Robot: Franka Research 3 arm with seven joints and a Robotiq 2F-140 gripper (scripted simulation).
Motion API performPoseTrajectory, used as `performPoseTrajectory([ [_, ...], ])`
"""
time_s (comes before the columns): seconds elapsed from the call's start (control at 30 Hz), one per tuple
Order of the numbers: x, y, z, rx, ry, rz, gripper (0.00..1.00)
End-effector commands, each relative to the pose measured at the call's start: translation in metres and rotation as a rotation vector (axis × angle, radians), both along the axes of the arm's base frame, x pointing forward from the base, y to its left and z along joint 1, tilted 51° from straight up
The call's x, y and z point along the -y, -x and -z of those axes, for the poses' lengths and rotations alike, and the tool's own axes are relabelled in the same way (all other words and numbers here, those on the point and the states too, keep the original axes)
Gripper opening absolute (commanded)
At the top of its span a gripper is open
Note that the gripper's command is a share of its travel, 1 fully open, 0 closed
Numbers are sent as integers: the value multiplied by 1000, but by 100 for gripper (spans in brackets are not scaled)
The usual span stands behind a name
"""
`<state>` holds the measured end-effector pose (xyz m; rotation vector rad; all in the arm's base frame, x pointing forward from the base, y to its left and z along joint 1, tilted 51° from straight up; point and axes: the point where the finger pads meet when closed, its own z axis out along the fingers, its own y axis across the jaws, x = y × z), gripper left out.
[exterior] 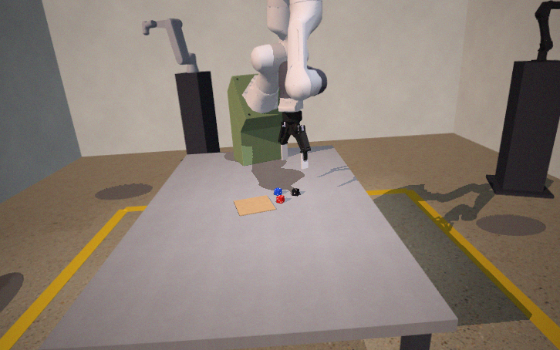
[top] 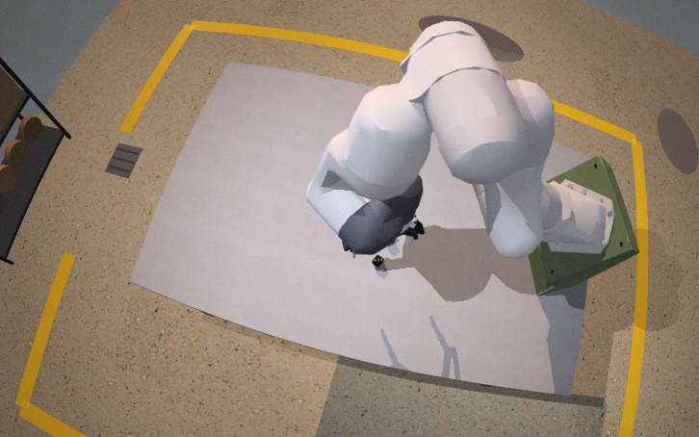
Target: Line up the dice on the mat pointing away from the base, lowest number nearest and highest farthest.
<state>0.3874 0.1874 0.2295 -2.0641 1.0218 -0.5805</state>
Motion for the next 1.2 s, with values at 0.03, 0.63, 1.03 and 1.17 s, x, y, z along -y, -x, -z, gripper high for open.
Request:
performPoseTrajectory([
  [0.03, -2, 0, 2, -89, -132, 129, 100],
  [0.63, -4, -4, 4, -286, -448, 424, 100],
  [1.03, -4, -5, 5, -370, -581, 549, 100],
  [1.17, -5, -6, 6, -397, -625, 589, 100],
])
